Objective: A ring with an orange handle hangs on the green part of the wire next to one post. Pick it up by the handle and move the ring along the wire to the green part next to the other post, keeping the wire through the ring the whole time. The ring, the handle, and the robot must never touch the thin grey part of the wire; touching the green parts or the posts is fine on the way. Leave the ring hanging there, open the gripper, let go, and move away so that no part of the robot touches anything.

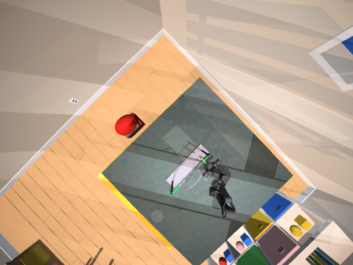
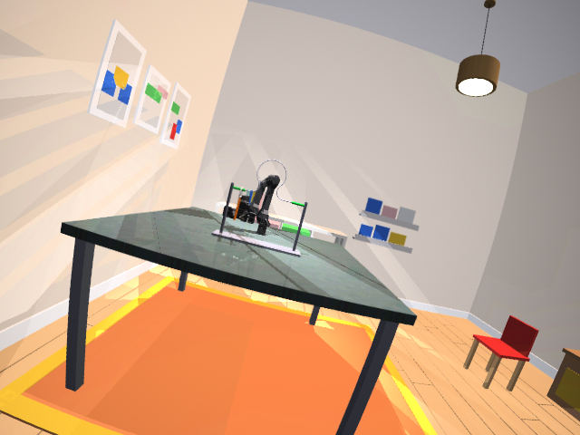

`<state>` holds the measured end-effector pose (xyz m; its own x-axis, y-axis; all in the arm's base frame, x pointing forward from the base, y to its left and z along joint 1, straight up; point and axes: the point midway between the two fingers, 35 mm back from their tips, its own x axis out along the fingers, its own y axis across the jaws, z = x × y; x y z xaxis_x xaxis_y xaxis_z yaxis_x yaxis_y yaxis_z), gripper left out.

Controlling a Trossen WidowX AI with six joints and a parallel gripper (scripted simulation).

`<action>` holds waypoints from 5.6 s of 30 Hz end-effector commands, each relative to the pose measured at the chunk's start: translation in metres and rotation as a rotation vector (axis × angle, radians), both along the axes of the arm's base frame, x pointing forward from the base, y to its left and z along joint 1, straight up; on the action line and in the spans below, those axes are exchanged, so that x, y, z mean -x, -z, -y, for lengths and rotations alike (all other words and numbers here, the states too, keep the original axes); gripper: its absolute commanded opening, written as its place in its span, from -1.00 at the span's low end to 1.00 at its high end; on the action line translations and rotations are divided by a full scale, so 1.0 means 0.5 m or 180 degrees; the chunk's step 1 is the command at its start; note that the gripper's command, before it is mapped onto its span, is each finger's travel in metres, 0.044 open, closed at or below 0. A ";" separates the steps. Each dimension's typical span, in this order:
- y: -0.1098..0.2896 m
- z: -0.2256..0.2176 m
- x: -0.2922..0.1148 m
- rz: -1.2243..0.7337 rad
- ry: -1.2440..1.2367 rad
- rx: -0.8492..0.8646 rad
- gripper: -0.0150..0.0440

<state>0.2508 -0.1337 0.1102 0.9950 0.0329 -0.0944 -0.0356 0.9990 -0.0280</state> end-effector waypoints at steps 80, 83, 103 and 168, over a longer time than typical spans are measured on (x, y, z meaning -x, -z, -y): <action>-0.028 -0.009 -0.173 0.0074 0.0003 -0.0051 0.05; -0.028 -0.009 -0.173 0.0074 0.0003 -0.0051 0.05; -0.027 -0.011 -0.172 0.0066 -0.0006 -0.0049 -0.84; -0.060 -0.023 -0.172 0.0064 -0.0001 -0.0047 -1.00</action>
